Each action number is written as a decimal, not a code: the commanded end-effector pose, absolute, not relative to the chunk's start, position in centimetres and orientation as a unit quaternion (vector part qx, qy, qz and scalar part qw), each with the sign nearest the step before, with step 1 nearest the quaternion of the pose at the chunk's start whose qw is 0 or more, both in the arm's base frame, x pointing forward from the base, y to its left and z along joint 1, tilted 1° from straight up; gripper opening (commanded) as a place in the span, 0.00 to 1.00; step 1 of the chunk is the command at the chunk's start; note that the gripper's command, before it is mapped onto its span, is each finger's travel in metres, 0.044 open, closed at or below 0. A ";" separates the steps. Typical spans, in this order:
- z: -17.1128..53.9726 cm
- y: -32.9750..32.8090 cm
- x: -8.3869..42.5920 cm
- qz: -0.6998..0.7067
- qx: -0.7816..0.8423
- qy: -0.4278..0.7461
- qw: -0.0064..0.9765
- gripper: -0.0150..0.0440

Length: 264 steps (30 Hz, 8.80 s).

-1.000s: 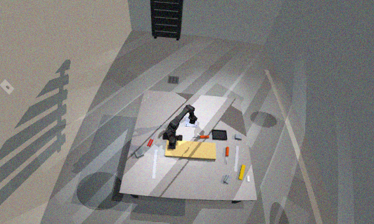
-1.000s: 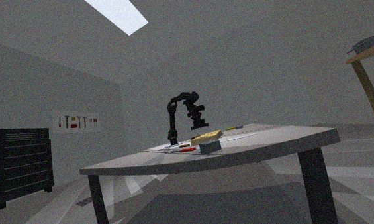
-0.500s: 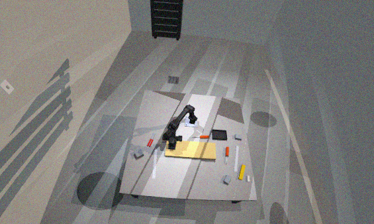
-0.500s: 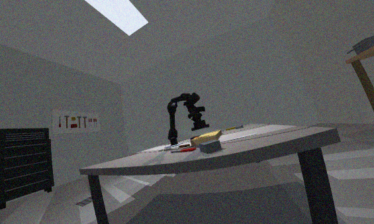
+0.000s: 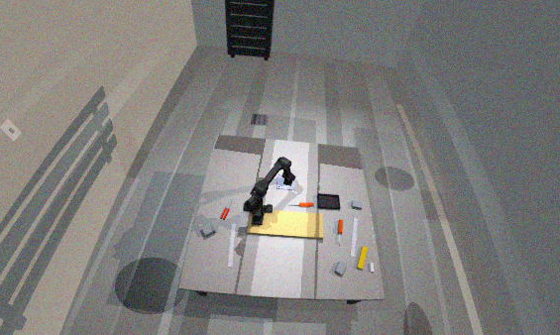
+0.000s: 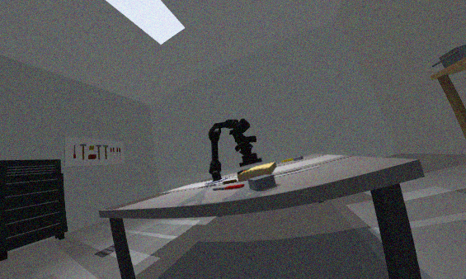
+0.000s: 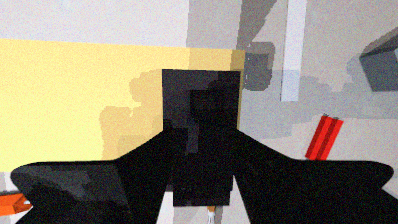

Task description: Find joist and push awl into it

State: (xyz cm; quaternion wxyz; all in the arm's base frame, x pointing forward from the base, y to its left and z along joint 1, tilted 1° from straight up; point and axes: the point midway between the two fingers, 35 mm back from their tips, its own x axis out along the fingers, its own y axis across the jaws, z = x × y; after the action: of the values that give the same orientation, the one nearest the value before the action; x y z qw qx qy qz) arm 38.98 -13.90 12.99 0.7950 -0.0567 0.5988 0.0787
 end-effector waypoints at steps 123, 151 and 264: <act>9.3 18.5 32.8 0.083 -0.048 0.598 0.796 0.25; 9.5 25.1 31.5 0.085 -0.047 0.598 0.796 0.25; 9.0 -12.6 38.8 0.076 -0.058 0.597 0.797 0.25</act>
State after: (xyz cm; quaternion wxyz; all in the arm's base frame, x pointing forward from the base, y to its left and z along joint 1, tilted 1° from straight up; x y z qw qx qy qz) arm 38.59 -11.44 8.97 0.7965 -0.0571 0.5969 0.0780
